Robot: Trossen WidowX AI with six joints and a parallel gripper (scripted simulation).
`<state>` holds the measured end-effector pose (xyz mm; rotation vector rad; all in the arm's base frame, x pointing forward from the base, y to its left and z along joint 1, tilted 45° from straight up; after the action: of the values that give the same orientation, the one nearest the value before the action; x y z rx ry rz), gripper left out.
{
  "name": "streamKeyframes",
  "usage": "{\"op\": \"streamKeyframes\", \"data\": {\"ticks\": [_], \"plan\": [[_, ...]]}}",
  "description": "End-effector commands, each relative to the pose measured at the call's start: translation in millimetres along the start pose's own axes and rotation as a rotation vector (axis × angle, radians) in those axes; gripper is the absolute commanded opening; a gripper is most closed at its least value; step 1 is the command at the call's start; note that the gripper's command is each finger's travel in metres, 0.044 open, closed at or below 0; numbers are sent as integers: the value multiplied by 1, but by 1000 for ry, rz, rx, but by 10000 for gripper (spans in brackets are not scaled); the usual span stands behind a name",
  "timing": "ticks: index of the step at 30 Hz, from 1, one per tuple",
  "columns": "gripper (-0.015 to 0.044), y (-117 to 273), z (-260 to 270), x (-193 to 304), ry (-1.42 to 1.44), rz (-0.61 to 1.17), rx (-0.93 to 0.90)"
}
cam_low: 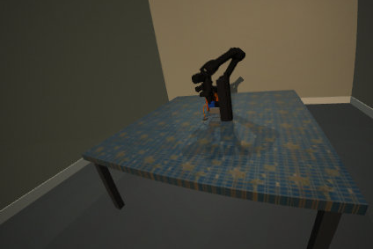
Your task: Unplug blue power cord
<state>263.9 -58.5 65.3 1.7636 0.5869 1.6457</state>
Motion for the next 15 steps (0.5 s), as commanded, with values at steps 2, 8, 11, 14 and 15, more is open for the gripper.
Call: {"op": "streamKeyframes", "data": {"ticks": [2,8,11,14,15], "plan": [[81,0,0,0,0,0,0],[22,0,0,0,0,0,0],[2,0,0,0,0,0,0],[0,0,0,-2,0,0,0],[0,0,0,-3,0,-1,0]]}}
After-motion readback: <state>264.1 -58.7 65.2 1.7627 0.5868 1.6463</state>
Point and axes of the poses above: the point midway between the two fingers, 35 mm back from their tips, its own y axis back along the fingers, its own z axis across the jaws, x = y × z, the point moved 4 cm from there along y, back along the fingers, and after that the axes turned 1 degree about -y, right-handed, at the moved point
